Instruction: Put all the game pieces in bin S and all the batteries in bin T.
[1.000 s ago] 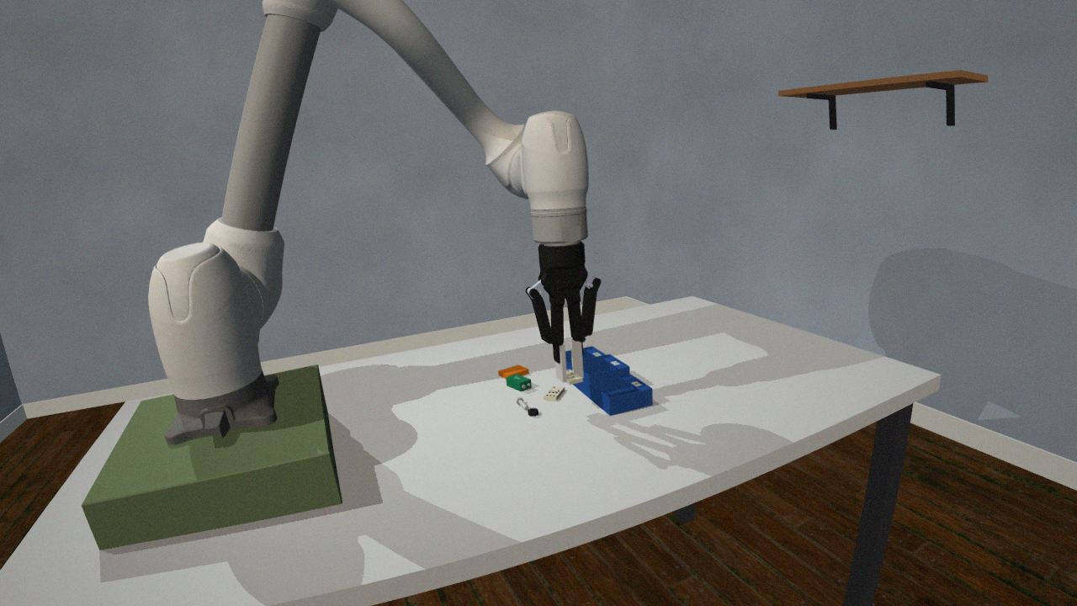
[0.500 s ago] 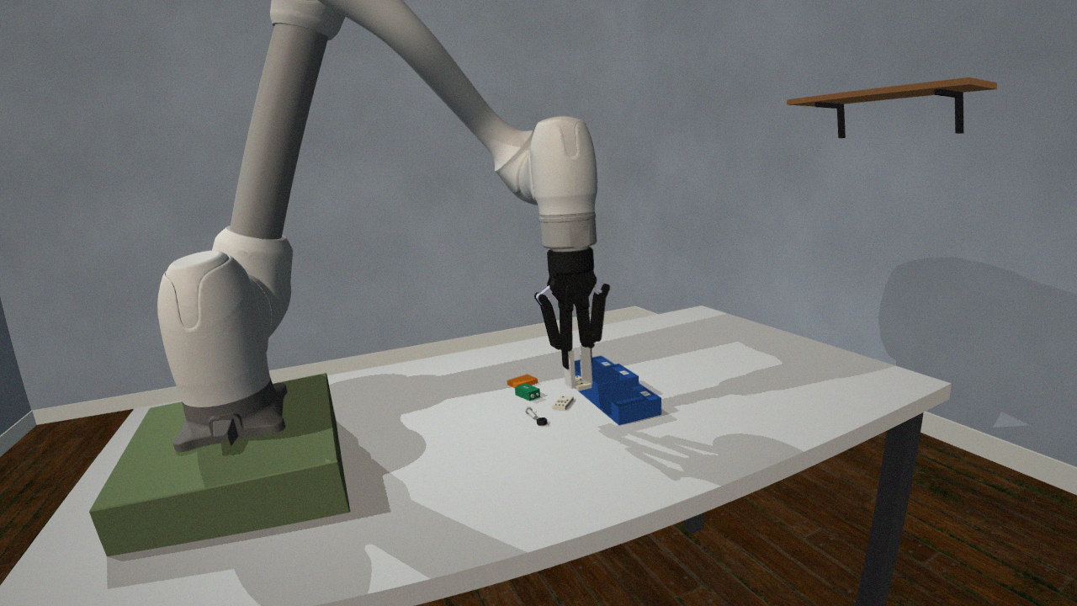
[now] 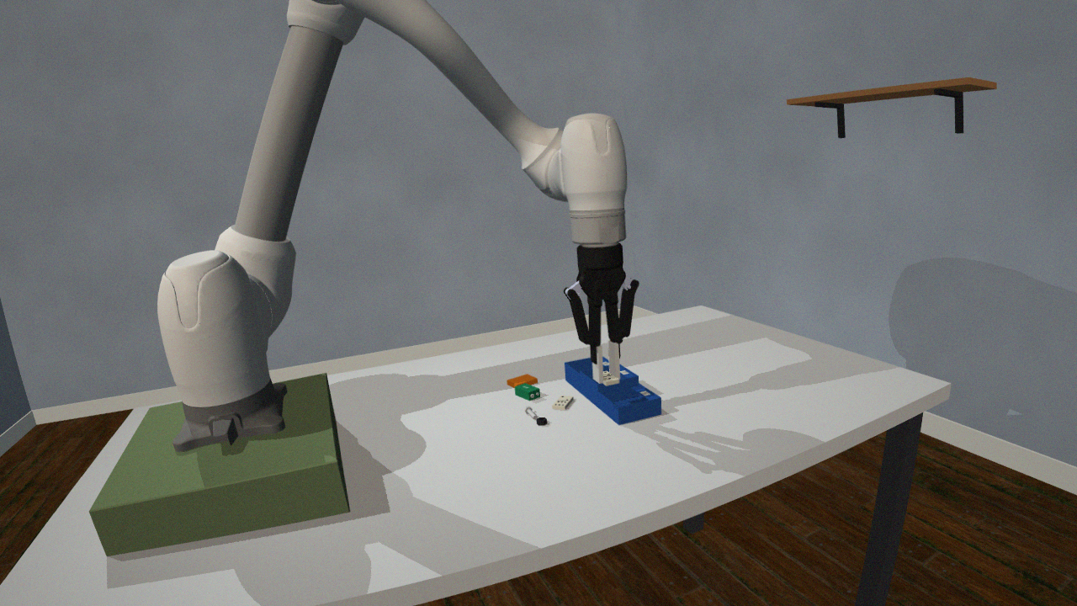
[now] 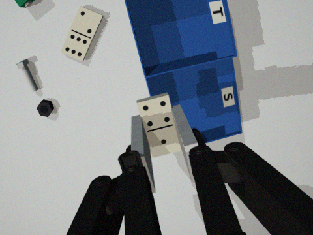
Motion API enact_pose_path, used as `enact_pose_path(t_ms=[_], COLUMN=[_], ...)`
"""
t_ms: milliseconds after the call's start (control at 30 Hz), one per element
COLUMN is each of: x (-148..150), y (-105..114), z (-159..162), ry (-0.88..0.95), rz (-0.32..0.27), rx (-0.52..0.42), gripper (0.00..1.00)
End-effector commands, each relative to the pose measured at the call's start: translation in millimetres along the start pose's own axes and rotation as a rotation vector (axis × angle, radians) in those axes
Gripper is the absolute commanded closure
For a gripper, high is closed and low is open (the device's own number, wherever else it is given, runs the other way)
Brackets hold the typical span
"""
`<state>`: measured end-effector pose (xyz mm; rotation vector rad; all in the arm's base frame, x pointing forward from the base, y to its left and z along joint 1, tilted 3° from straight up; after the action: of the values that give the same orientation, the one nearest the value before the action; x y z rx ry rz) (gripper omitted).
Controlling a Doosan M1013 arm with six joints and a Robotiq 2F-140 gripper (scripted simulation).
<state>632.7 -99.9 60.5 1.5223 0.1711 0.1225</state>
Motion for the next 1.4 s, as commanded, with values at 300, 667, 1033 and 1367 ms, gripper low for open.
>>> enact_pose_path(t_ms=[300, 667, 1033, 1367], x=[33.6, 30.4, 30.4, 30.4], y=[0.0, -2.0, -20.0, -40.0], z=[16.3, 14.8, 14.8, 14.8], ry=[0.000, 0.000, 0.000, 0.000], rz=[0.000, 0.000, 0.000, 0.000], rx=[0.000, 0.000, 0.000, 0.000], gripper=[0.87, 0.87, 0.87, 0.87])
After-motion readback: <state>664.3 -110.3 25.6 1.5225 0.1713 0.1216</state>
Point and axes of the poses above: the point where the finger pads meet when closed, its own y axis back along the fingers, its own x axis across the jaws, z = x × y, the point moved 6 cm from there along y, back along the fingers, and after that the axes turned 14 degrees about y, right-handed, at the moved point
